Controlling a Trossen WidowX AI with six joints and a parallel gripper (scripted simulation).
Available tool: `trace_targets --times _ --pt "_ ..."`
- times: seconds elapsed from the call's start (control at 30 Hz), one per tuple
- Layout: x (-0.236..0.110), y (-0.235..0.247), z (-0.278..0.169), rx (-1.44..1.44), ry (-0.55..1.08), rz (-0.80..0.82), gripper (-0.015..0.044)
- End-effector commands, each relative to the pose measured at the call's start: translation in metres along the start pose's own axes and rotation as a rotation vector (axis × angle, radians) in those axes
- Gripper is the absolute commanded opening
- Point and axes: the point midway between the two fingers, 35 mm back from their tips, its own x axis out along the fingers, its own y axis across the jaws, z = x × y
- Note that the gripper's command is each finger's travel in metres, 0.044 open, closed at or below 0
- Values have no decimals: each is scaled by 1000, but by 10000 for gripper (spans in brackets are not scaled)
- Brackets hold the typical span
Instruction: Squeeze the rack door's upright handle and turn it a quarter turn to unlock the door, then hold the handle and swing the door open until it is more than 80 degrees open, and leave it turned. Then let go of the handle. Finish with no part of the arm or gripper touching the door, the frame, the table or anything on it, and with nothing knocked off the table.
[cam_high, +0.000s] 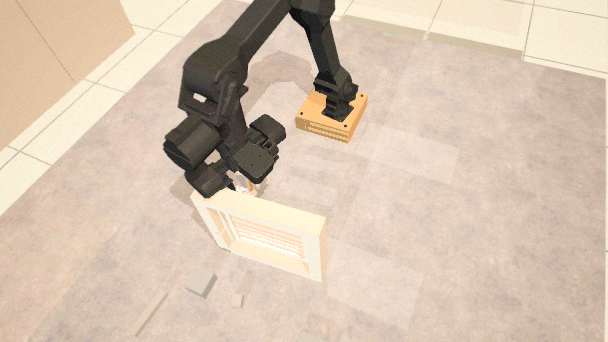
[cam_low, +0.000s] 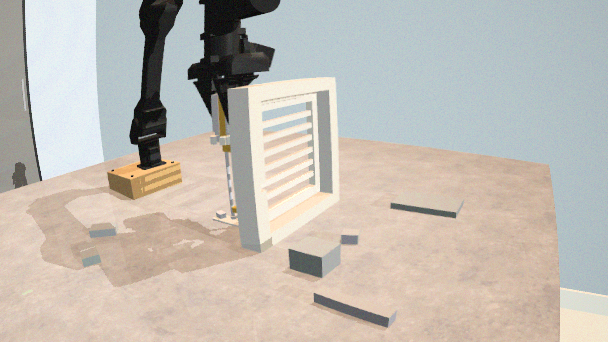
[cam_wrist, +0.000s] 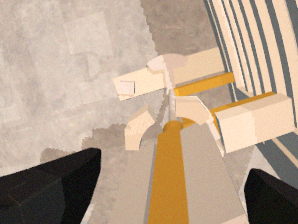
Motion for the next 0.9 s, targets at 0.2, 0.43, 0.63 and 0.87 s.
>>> trace_targets --times 0.2,0.43,0.63,0.87 --pt "0 0 0 -489 -3 0 290" --pt "0 0 0 -612 -3 0 290" --pt "0 0 0 -612 -3 0 185" --pt "0 0 0 -612 -3 0 80"
